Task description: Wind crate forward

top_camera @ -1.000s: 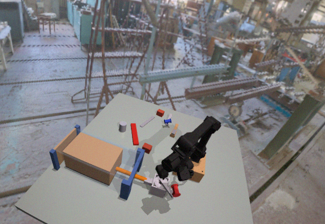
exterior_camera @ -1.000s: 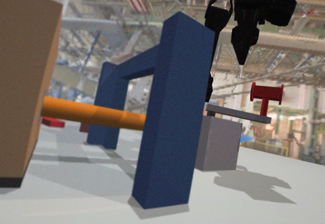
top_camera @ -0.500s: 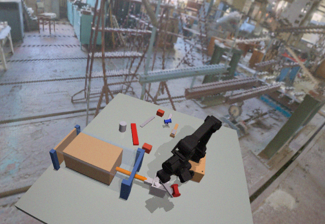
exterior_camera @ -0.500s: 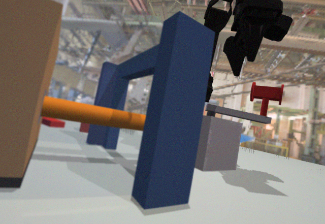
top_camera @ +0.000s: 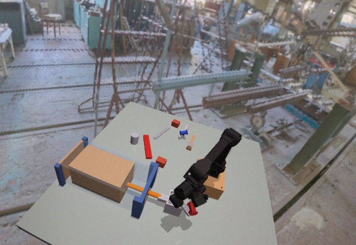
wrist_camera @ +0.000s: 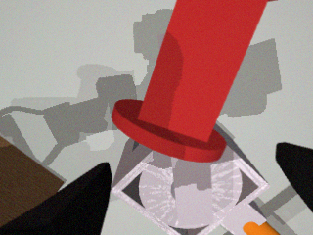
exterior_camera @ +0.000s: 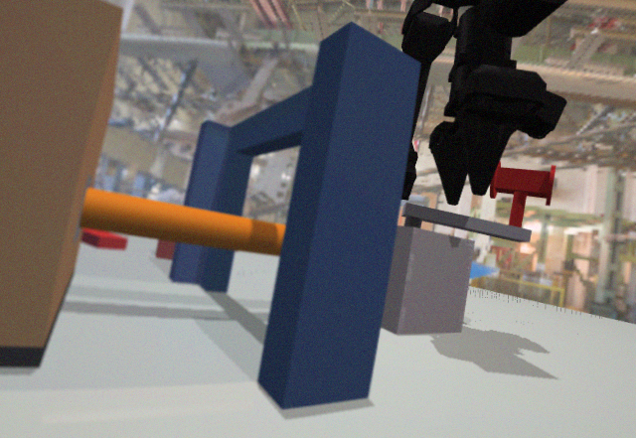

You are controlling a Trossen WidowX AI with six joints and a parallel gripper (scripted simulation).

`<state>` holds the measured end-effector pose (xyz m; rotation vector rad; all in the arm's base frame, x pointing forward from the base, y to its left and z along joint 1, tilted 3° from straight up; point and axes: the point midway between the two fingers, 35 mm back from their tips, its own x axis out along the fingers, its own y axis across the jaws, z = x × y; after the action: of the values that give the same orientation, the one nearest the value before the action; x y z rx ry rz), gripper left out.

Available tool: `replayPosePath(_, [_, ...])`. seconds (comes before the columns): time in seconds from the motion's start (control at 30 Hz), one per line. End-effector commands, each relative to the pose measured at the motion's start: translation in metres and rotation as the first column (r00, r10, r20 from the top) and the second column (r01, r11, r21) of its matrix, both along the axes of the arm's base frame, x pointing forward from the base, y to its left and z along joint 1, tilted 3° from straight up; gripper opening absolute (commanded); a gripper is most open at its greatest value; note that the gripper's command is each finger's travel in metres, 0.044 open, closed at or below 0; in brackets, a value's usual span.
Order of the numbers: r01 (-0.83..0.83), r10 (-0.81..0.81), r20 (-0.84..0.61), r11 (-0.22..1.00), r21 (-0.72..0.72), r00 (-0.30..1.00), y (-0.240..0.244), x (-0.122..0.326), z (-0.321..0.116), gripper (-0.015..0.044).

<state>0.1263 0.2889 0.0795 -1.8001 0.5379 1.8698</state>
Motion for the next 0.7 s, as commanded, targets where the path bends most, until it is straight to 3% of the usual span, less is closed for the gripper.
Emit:
replayPosePath(0.0, [0.003,-0.003,-0.001,1.0,0.007,1.0,0.001,0.0,-0.007,0.044])
replayPosePath(0.67, [0.008,-0.008,-0.001,1.0,0.007,1.0,0.004,-0.001,-0.037,0.044])
